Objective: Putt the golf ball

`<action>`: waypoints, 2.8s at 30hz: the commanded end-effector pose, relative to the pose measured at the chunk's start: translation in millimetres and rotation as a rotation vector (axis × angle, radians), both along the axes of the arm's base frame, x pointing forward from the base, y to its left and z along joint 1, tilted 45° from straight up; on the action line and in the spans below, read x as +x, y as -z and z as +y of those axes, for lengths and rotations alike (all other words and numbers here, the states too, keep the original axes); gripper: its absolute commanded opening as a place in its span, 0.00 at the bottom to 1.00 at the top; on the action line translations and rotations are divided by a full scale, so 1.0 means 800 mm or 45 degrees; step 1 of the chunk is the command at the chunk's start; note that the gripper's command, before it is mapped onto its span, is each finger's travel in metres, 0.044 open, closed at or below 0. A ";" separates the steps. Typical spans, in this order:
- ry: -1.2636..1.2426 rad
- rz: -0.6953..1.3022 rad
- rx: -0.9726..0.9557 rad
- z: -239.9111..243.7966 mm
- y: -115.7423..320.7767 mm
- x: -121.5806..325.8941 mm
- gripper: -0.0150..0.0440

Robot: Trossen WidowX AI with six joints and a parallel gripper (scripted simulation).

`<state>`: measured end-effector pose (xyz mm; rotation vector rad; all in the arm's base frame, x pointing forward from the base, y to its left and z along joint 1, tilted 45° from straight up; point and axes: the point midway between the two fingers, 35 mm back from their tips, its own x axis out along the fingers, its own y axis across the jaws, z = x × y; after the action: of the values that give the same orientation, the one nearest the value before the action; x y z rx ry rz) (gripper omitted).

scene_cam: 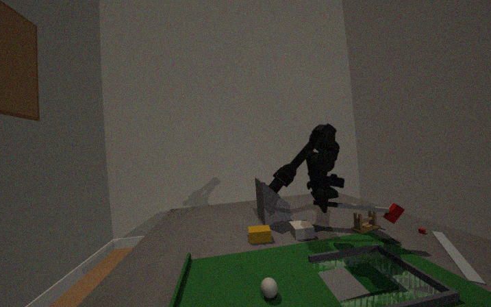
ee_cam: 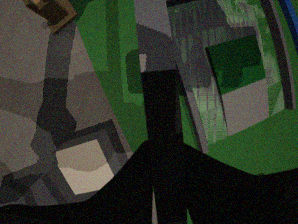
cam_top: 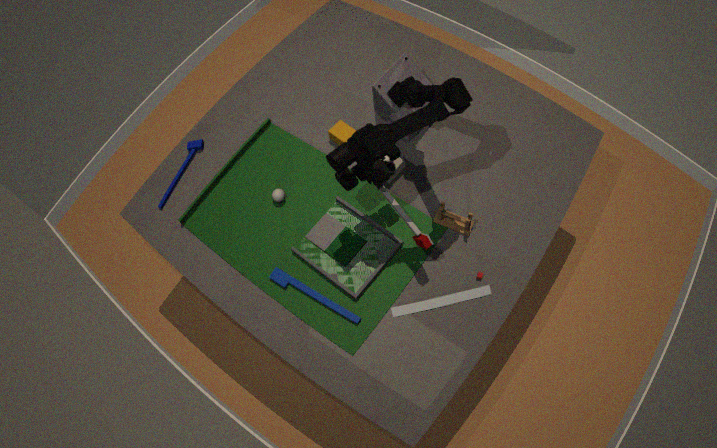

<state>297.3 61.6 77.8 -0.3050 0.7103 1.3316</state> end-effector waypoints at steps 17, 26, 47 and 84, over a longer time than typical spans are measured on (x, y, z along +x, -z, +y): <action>0.578 0.596 -0.087 -0.152 0.117 0.005 0.25; 0.805 0.860 -0.087 -0.209 0.170 -0.022 0.25; 1.114 1.260 -0.047 -0.271 0.251 -0.088 0.25; 1.104 1.262 -0.055 -0.215 0.309 -0.086 0.25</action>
<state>228.2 -109.5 -169.5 0.6411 1.4768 0.5523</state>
